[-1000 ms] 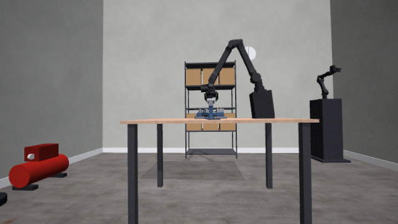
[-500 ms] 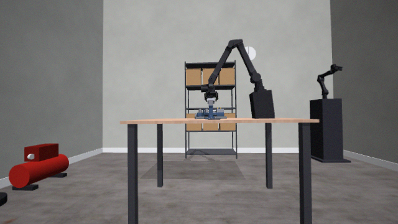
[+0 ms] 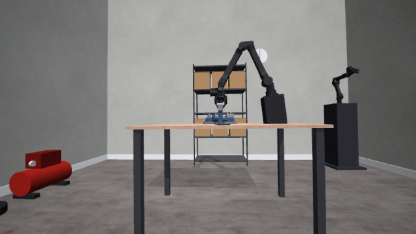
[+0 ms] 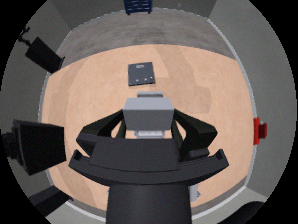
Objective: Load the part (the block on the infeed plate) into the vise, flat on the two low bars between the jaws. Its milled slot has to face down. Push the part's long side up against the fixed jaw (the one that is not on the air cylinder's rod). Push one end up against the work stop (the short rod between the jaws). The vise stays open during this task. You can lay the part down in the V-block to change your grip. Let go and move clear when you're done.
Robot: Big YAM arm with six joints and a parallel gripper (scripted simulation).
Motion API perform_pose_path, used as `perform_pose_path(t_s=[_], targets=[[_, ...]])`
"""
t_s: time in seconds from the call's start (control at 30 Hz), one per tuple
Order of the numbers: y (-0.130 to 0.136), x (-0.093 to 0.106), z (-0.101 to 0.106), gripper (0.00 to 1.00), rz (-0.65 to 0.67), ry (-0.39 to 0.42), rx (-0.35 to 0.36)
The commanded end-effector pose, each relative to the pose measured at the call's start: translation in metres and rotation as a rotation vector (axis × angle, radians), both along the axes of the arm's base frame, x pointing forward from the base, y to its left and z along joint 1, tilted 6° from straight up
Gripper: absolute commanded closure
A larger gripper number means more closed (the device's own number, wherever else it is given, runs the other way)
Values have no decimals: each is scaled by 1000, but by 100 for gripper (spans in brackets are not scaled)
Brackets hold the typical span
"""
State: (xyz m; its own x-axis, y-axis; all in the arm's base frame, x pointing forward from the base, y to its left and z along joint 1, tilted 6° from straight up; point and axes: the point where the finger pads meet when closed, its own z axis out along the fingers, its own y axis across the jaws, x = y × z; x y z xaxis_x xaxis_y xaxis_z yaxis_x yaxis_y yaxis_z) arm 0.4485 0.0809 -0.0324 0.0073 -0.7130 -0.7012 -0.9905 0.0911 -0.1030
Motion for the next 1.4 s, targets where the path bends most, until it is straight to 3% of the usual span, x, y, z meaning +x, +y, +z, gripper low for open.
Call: perform_pose_path(t_s=[0.0, 1.37], targets=[[-6, 16, 4, 100, -5, -32, 0], [-6, 15, 10, 100, -5, -37, 0]])
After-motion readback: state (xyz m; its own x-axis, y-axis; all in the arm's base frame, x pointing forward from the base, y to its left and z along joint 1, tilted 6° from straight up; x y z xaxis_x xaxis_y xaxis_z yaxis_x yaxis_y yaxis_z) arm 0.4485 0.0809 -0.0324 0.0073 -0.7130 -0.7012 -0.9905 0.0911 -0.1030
